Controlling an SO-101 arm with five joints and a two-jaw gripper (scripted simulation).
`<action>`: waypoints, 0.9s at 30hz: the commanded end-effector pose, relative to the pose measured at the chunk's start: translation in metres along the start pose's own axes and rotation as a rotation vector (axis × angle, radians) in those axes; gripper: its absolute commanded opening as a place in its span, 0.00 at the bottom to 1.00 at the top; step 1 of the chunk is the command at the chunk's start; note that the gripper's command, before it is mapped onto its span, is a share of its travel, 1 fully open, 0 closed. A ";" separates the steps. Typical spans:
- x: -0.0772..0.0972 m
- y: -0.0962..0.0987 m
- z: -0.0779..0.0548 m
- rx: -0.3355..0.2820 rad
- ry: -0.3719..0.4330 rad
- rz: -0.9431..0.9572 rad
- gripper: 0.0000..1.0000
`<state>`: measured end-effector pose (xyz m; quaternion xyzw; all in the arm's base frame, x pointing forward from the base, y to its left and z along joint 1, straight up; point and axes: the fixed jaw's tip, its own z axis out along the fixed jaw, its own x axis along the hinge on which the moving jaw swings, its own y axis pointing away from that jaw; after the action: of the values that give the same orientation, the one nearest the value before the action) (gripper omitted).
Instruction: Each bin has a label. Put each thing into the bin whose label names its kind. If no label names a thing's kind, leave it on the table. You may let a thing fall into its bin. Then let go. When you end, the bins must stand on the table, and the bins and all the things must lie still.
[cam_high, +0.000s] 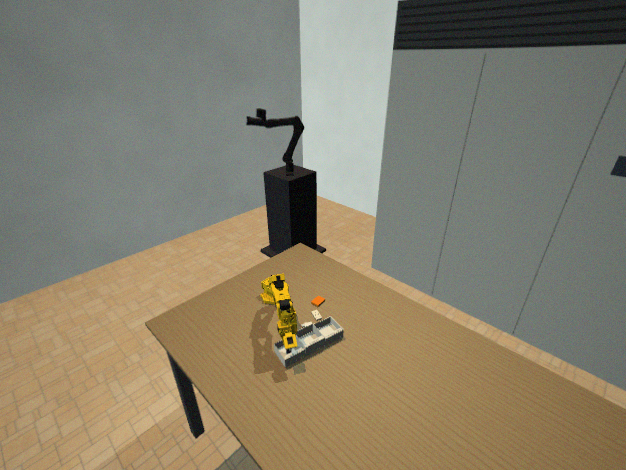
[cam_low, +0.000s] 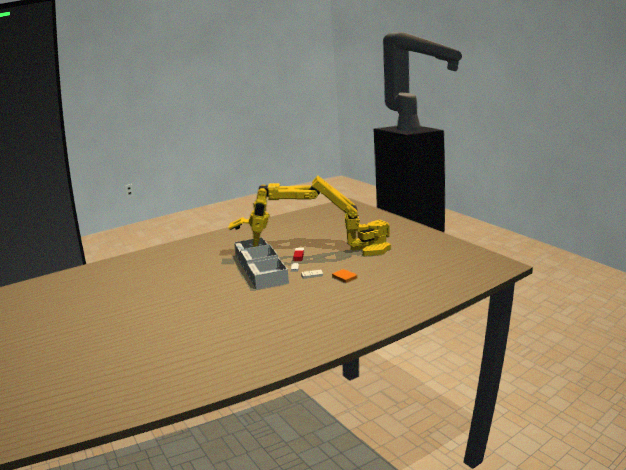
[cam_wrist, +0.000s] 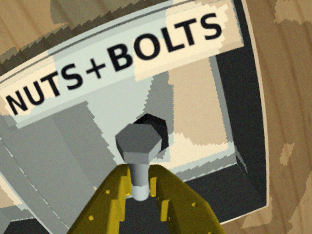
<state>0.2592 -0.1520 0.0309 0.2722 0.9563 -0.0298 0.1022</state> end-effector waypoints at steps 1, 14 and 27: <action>-0.012 -0.002 -0.016 0.001 -0.091 -0.001 0.00; -0.012 -0.002 -0.013 0.001 -0.091 0.000 0.00; -0.011 -0.002 -0.010 0.001 -0.091 0.000 0.00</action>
<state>0.2597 -0.1524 0.0240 0.2721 0.9559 -0.0310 0.1063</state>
